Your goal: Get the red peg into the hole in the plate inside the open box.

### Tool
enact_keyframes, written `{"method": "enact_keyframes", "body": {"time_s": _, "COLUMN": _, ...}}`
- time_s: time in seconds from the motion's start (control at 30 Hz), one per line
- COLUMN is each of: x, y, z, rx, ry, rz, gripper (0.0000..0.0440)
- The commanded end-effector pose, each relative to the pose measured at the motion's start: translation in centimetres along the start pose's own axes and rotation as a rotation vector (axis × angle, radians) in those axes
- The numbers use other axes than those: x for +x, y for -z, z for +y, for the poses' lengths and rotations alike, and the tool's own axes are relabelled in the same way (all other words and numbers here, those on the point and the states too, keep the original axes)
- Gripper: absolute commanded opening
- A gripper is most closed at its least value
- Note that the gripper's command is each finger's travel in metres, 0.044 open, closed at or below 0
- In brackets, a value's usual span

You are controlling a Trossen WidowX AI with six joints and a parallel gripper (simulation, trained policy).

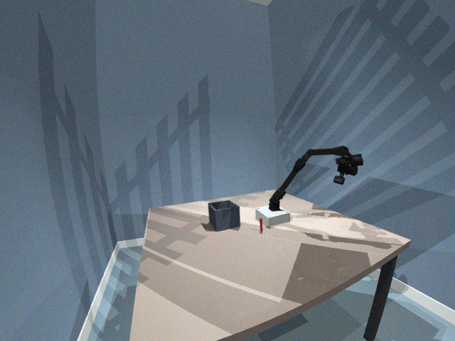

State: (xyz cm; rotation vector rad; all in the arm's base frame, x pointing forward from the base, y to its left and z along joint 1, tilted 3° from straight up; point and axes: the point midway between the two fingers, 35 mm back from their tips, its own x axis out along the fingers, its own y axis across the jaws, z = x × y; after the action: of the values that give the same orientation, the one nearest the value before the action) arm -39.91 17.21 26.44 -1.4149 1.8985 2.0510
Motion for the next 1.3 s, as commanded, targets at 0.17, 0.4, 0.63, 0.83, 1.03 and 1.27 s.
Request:
{"method": "enact_keyframes", "body": {"time_s": 0.17, "x": -4.1, "y": -0.7, "z": -3.6, "rx": 0.151, "ry": 0.081, "rz": -0.119, "gripper": 0.044}}
{"method": "enact_keyframes", "body": {"time_s": 0.4, "x": -8.9, "y": -0.9, "z": -7.7, "rx": 0.34, "ry": 0.145, "rz": -0.262, "gripper": 0.044}}
{"method": "enact_keyframes", "body": {"time_s": 0.63, "x": -13.4, "y": -0.2, "z": -11.9, "rx": 0.535, "ry": 0.196, "rz": -0.402, "gripper": 0.044}}
{"method": "enact_keyframes", "body": {"time_s": 0.83, "x": -17.0, "y": 1.0, "z": -15.3, "rx": 0.706, "ry": 0.229, "rz": -0.521, "gripper": 0.044}}
{"method": "enact_keyframes", "body": {"time_s": 1.03, "x": -20.2, "y": 2.8, "z": -18.7, "rx": 0.879, "ry": 0.253, "rz": -0.638, "gripper": 0.044}}
{"method": "enact_keyframes", "body": {"time_s": 1.27, "x": -23.5, "y": 5.3, "z": -22.4, "rx": 1.086, "ry": 0.267, "rz": -0.769, "gripper": 0.044}}
